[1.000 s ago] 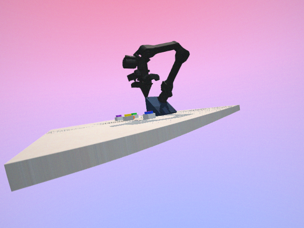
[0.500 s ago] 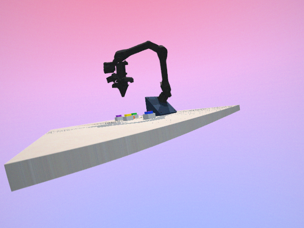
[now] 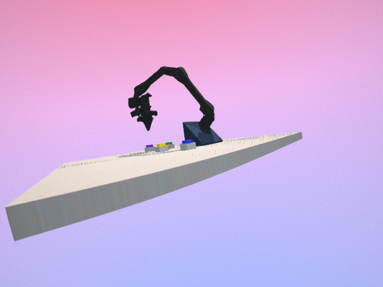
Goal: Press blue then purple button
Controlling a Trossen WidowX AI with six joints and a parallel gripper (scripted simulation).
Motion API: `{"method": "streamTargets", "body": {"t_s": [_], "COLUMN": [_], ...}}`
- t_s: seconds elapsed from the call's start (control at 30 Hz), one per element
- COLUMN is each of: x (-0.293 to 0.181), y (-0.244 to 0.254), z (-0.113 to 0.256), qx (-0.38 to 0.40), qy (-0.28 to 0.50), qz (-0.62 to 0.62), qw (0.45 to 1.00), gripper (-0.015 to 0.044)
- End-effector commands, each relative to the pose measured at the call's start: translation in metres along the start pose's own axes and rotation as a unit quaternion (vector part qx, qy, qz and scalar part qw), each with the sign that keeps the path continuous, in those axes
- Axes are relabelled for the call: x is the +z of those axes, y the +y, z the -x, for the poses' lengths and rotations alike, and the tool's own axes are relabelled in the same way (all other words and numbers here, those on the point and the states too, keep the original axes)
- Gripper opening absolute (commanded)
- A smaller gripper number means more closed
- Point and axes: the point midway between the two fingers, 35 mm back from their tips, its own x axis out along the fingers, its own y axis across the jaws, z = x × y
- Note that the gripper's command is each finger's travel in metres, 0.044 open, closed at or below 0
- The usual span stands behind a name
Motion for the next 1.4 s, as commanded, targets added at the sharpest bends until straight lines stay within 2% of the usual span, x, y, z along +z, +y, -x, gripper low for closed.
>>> {"method": "streamTargets", "body": {"t_s": [0.0,0.07,0.17,0.23,1.37], "x": [0.005,0.006,0.006,0.005,0.006], "y": [0.0,0.0,0.0,0.0,0.0], "z": [0.002,-0.008,-0.05,-0.06,-0.095], "qx": [-0.008,-0.007,-0.006,-0.007,-0.006], "qy": [0.0,0.0,-0.001,-0.001,-0.001], "qz": [0.014,0.014,0.014,0.014,0.015], "qw": [1.0,1.0,1.0,1.0,1.0], "gripper": [0.002,0.002,0.002,0.002,0.002]}}
